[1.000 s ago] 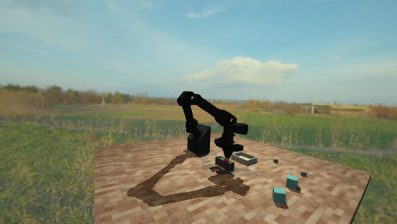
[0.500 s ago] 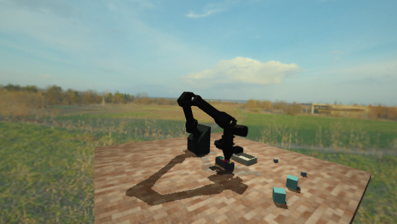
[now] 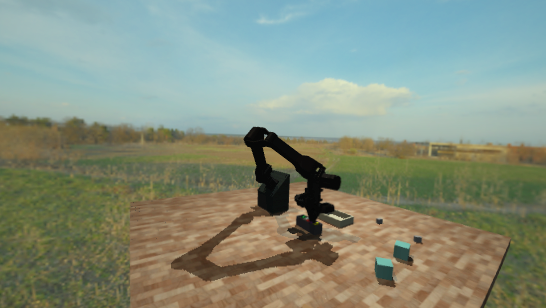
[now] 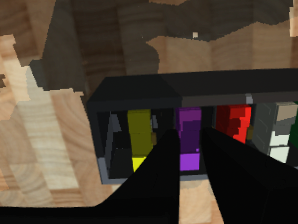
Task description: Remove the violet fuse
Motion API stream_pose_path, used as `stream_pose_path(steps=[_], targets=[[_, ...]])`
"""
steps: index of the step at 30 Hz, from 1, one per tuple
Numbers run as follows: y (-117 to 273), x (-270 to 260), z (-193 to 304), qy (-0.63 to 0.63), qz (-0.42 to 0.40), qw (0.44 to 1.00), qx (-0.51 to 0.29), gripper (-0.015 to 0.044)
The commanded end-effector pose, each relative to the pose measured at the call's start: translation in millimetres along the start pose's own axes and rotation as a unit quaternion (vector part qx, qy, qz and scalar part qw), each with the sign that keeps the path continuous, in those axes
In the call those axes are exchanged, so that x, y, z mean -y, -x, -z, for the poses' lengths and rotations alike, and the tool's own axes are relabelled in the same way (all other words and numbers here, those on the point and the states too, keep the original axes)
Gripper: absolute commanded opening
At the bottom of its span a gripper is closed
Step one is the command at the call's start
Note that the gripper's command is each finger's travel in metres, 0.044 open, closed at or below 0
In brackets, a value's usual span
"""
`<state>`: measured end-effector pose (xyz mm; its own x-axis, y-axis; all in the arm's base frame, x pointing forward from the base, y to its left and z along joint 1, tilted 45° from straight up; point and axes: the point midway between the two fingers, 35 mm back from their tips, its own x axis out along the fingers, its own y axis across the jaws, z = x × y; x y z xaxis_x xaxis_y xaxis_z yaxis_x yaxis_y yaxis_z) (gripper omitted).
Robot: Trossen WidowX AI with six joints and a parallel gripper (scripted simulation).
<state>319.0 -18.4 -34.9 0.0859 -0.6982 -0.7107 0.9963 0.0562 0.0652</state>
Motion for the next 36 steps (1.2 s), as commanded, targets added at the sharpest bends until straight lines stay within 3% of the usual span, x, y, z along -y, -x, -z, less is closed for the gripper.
stream_pose_path(steps=[1,6,36], targets=[[0.3,-0.1,0.0,0.000,0.000,1.000,0.000,0.0034],[0.3,-0.1,0.0,0.000,0.000,1.000,0.000,0.0001],[13.2,-0.7,0.4,0.001,-0.001,1.000,0.000,0.0000]])
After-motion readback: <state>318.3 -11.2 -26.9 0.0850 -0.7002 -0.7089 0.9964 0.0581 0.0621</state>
